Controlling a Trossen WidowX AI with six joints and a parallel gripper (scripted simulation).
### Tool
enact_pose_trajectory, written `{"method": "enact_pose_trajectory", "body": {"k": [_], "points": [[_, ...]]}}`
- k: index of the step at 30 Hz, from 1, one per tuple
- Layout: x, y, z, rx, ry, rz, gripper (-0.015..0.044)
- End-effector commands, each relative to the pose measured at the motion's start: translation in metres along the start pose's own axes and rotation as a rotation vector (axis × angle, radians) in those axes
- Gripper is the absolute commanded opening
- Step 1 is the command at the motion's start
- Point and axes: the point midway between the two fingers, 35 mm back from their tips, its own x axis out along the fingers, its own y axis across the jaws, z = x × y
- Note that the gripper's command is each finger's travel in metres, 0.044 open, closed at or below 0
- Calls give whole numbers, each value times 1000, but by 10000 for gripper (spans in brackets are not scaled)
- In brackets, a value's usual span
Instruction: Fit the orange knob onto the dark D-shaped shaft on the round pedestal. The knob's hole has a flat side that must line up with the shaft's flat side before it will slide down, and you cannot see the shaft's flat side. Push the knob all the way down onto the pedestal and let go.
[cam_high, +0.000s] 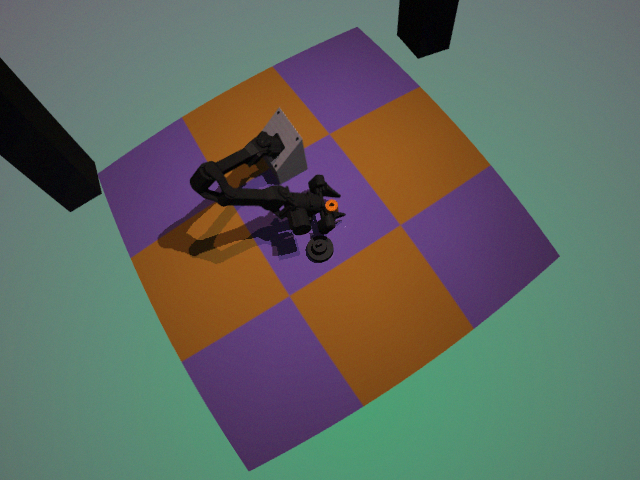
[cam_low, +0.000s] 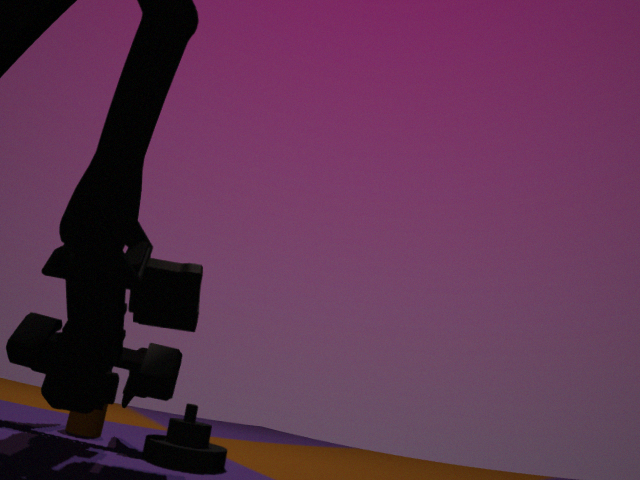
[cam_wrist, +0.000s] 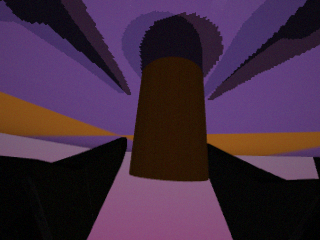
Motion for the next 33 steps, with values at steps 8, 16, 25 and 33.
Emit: {"method": "enact_pose_trajectory", "body": {"k": [8,16,25,33], "points": [[0,0,-1,-3,6,0,440],[-27,4,-39,-1,3,-1,440],[-48,0,-65,1,4,1,440],[-44,-11,-65,64,-506,-134,440]]}}
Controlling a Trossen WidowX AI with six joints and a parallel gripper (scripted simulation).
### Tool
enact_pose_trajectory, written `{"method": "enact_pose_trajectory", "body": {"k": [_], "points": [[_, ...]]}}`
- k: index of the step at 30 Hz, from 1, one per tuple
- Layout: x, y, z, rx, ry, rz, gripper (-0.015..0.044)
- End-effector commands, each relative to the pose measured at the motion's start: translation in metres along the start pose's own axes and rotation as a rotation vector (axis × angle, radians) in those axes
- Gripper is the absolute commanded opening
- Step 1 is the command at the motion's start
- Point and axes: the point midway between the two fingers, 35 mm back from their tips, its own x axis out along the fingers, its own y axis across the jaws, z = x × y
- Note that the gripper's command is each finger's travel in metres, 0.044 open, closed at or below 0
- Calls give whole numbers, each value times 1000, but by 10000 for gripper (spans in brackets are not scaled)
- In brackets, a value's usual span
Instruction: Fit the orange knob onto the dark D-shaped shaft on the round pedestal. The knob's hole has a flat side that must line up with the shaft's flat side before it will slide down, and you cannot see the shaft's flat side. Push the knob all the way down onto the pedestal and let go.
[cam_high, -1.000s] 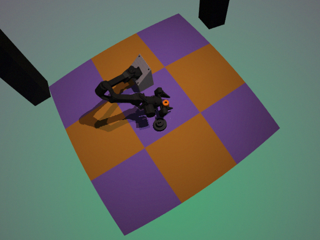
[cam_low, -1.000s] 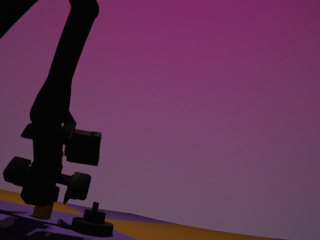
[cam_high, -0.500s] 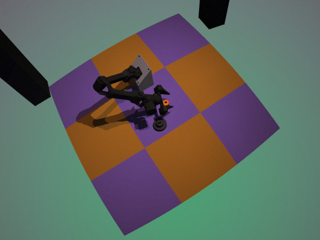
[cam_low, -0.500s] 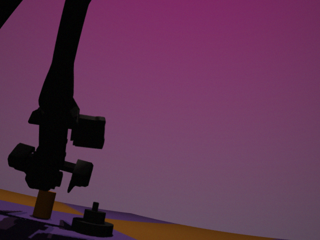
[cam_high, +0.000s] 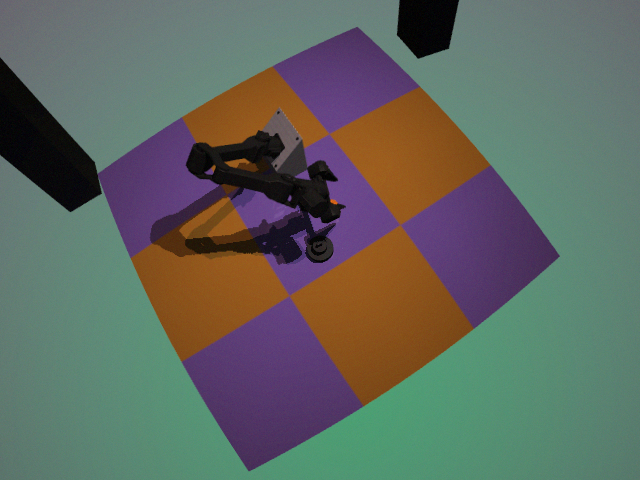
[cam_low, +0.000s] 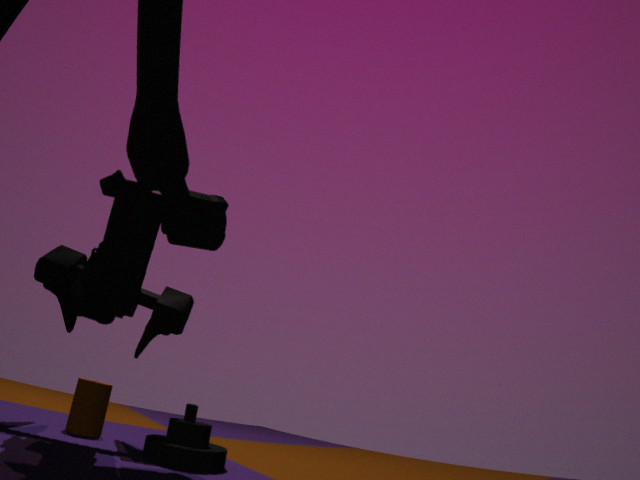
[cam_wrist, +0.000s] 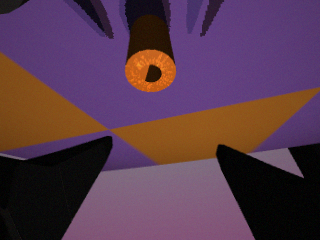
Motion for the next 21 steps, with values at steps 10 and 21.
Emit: {"method": "enact_pose_trajectory", "body": {"k": [10,21], "points": [[-29,3,-10,-4,-704,128,440],[-29,3,-10,-4,-704,128,440]]}}
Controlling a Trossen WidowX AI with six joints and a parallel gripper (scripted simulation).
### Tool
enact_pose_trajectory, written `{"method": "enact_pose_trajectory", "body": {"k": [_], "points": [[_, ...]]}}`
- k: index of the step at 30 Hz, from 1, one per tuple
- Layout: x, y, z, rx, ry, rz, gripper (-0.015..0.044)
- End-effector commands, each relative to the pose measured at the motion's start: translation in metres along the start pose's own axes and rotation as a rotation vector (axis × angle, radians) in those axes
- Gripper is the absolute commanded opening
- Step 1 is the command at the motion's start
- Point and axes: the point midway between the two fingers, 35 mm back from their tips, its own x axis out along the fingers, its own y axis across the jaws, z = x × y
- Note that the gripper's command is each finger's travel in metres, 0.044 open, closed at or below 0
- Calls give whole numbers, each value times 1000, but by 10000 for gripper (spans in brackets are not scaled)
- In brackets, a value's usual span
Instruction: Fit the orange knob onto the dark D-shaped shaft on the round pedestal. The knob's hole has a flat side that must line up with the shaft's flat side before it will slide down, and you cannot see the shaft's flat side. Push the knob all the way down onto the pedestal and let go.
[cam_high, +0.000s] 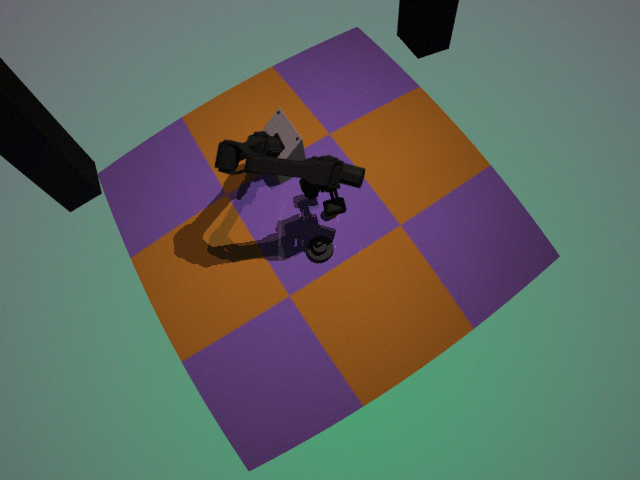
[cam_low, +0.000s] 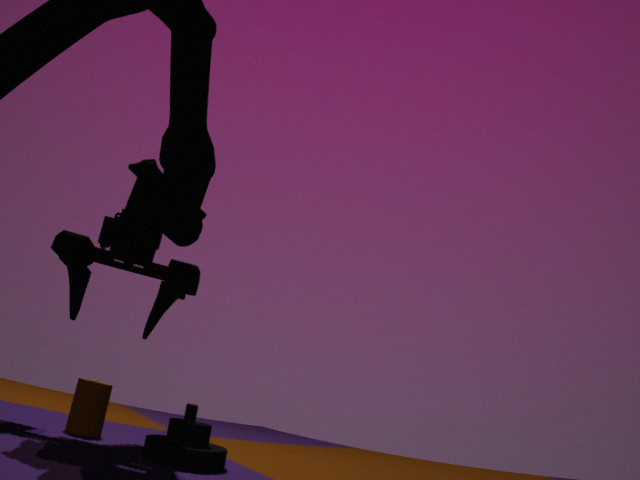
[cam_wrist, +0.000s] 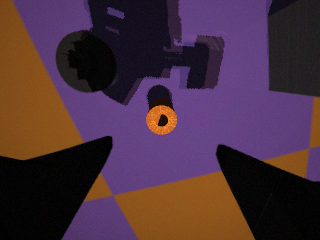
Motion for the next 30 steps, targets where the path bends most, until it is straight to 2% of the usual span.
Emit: {"method": "enact_pose_trajectory", "body": {"k": [1,5,20,27,30], "points": [[-2,2,0,3,-15,16,440],[-2,2,0,-62,-15,16,440],[-1,2,0,-1484,-24,2,440],[-1,2,0,-1817,-25,-2,440],[-1,2,0,-1855,-25,-2,440]]}}
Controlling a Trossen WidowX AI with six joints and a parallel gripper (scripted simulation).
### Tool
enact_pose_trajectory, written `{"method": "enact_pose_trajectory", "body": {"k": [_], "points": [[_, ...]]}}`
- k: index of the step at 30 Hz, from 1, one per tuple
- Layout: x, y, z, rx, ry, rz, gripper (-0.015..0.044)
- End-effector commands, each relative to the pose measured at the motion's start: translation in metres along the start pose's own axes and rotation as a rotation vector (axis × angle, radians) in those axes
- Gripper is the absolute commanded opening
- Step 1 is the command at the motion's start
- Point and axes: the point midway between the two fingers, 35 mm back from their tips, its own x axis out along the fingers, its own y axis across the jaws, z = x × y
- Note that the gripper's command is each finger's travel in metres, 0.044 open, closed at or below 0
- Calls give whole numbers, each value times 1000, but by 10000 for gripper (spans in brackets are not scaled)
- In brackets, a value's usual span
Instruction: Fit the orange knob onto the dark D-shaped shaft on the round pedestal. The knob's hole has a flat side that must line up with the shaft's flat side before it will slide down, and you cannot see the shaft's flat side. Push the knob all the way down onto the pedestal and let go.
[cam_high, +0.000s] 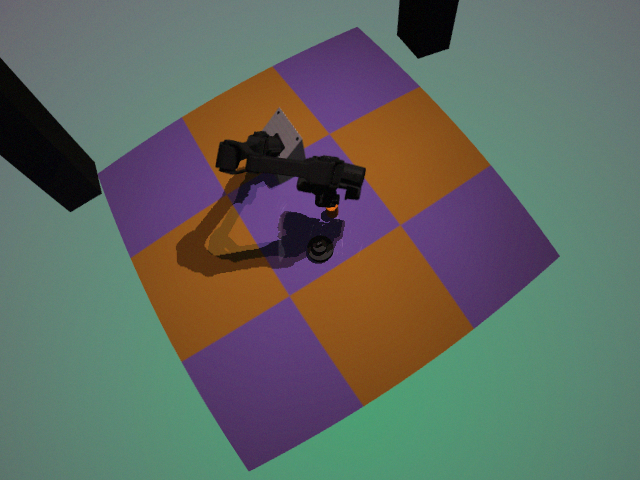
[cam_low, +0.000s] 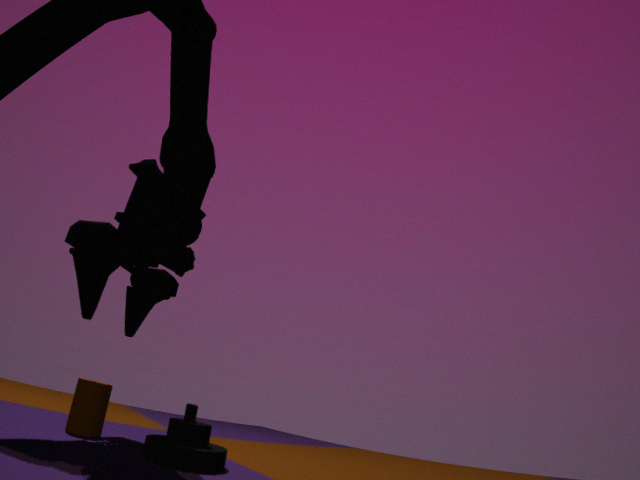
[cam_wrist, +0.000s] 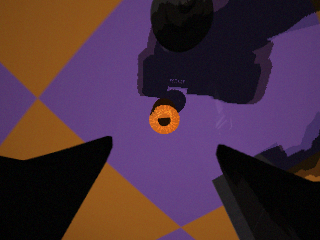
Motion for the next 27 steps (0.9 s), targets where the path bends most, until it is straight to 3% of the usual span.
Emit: {"method": "enact_pose_trajectory", "body": {"k": [1,19,23,27], "points": [[1,0,1,-693,-8,-4,440],[1,0,1,-693,-8,-4,440],[32,0,2,-692,-9,-5,440],[34,0,2,-692,-9,-5,440]]}}
